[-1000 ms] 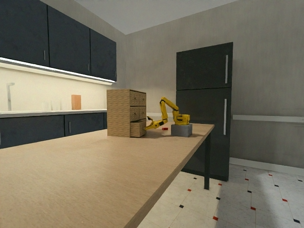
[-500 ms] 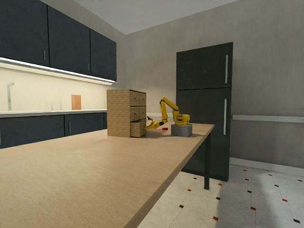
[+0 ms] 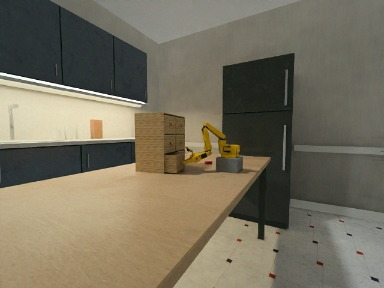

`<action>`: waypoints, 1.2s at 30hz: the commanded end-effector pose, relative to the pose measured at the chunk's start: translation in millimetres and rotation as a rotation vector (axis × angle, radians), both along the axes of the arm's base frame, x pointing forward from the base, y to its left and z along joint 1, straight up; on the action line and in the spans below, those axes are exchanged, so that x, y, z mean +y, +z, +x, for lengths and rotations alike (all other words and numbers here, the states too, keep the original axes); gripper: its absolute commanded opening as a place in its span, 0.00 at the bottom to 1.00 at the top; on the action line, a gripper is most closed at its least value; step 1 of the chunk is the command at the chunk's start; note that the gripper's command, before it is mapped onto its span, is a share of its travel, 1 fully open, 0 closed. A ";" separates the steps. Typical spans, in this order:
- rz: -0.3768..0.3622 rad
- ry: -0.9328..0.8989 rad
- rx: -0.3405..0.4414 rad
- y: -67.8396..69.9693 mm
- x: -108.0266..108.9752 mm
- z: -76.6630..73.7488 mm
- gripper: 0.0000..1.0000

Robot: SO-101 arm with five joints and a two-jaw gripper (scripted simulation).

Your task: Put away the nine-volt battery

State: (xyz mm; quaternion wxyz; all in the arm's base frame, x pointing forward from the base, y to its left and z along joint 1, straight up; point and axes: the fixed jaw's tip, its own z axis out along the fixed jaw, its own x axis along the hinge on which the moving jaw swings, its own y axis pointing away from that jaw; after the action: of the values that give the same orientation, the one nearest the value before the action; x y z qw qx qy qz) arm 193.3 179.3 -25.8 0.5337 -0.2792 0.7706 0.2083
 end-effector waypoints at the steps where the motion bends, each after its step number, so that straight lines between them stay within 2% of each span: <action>1: -0.003 -0.029 -0.013 1.7 -4.8 7.4 0.21; 36: -0.003 -0.050 -0.013 3.3 -9.3 10.8 0.21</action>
State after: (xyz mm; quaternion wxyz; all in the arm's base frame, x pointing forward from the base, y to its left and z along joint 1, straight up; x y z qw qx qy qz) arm 194.9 176.6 -26.7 0.5324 -0.2748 0.7741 0.2047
